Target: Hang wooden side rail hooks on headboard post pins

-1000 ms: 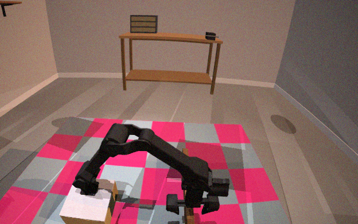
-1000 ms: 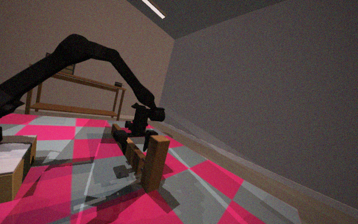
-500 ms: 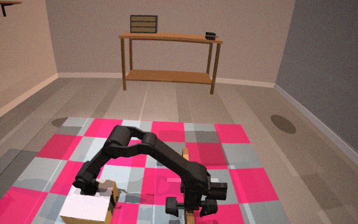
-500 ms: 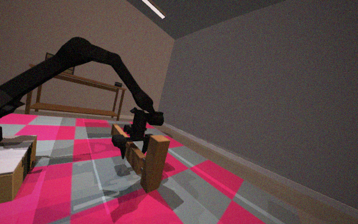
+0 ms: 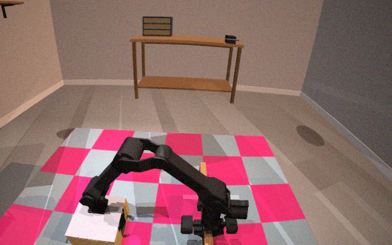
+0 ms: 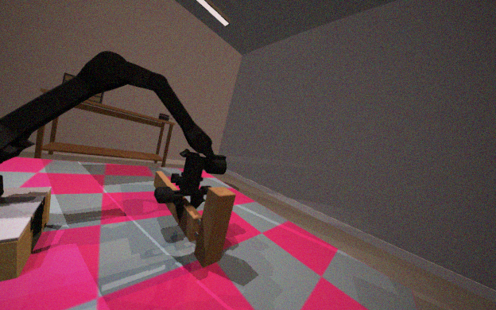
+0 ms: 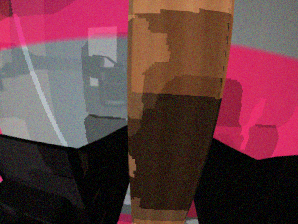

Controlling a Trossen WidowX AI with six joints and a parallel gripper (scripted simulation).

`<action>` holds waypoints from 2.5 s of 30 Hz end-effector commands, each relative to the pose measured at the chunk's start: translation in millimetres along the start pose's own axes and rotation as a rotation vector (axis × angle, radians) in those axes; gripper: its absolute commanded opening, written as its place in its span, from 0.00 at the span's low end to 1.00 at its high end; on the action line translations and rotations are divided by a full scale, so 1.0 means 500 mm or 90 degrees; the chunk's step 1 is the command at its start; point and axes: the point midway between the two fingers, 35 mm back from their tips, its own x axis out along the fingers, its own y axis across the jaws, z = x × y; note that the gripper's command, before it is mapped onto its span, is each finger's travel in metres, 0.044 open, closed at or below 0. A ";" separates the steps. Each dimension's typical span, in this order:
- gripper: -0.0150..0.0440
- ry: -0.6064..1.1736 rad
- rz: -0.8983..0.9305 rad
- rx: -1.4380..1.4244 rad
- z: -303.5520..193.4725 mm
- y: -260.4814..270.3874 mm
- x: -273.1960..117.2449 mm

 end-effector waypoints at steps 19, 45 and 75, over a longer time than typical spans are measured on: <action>0.25 -0.003 0.000 -0.003 0.002 -0.007 0.000; 0.25 -0.003 0.000 -0.003 0.000 -0.005 -0.003; 0.25 -0.003 0.000 -0.003 0.000 -0.005 -0.013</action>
